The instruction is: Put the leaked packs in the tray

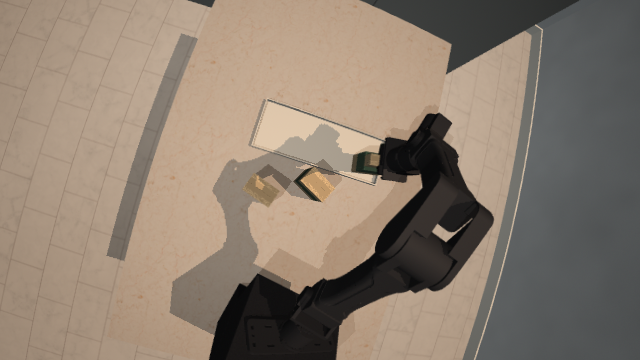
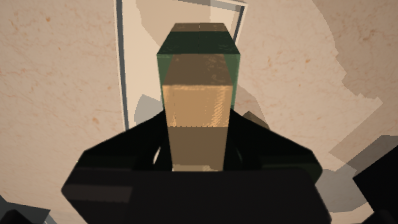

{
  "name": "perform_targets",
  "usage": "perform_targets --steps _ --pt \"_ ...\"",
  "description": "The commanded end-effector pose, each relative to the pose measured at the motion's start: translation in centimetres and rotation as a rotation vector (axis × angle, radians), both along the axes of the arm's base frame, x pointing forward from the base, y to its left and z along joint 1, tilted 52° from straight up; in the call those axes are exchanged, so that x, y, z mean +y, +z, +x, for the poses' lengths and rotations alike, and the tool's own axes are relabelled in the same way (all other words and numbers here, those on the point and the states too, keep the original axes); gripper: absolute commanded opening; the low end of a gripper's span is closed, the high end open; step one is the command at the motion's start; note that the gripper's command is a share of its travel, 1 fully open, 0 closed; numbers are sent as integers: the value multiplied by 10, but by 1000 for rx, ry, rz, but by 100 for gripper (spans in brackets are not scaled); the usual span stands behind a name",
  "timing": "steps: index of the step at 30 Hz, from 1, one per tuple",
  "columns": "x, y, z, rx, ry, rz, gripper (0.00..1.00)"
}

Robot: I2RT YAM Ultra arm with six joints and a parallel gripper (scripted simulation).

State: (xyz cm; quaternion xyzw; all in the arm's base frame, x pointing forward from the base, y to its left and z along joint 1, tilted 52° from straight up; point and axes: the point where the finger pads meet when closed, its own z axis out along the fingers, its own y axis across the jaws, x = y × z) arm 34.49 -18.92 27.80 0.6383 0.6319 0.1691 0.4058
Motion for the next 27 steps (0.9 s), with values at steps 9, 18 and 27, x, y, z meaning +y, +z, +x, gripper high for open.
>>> perform_targets --steps 9,18,27 --pt "-1 44 16 -10 -22 -12 26" --pt "0 51 16 -19 -19 -19 26" --pt "1 51 16 -19 -19 -19 26"
